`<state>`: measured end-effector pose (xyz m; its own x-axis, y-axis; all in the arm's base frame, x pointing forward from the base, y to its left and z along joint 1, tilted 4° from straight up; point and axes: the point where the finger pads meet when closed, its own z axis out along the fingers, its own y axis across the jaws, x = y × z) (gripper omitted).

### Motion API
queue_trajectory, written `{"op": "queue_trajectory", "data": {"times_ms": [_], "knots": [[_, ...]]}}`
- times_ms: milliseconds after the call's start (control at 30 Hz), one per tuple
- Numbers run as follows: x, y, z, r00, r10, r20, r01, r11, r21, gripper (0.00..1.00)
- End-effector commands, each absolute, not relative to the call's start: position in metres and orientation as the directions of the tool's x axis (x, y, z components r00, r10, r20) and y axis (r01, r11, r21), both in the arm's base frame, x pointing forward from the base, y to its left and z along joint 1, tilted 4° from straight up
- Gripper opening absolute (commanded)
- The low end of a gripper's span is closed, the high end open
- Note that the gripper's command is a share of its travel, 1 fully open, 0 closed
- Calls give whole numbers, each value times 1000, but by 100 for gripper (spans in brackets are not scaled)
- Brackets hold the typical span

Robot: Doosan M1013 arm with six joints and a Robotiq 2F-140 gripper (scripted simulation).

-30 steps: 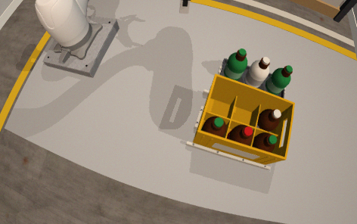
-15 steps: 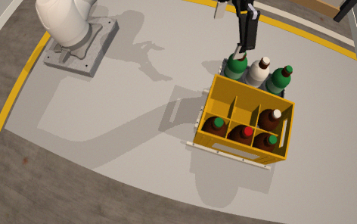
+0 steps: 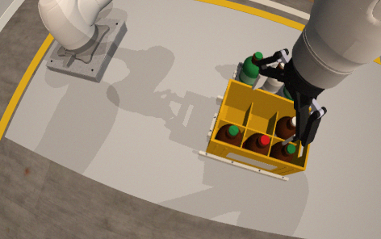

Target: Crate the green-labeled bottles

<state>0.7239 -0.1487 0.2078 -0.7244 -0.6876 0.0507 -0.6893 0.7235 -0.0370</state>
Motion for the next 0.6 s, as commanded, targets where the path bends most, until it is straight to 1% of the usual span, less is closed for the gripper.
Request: {"op": "queue_trajectory", "data": {"times_ms": [0,200,233,567], "knots": [[743,-185,203,-702,-710,56,-712,701,-31,100],[743,-185,203,-701,-711,56,-713,701,-31,100],[743,-185,203,-701,-711,56,-713,701,-31,0],[743,-185,203,-701,-711,56,-713,701,-31,0]]}}
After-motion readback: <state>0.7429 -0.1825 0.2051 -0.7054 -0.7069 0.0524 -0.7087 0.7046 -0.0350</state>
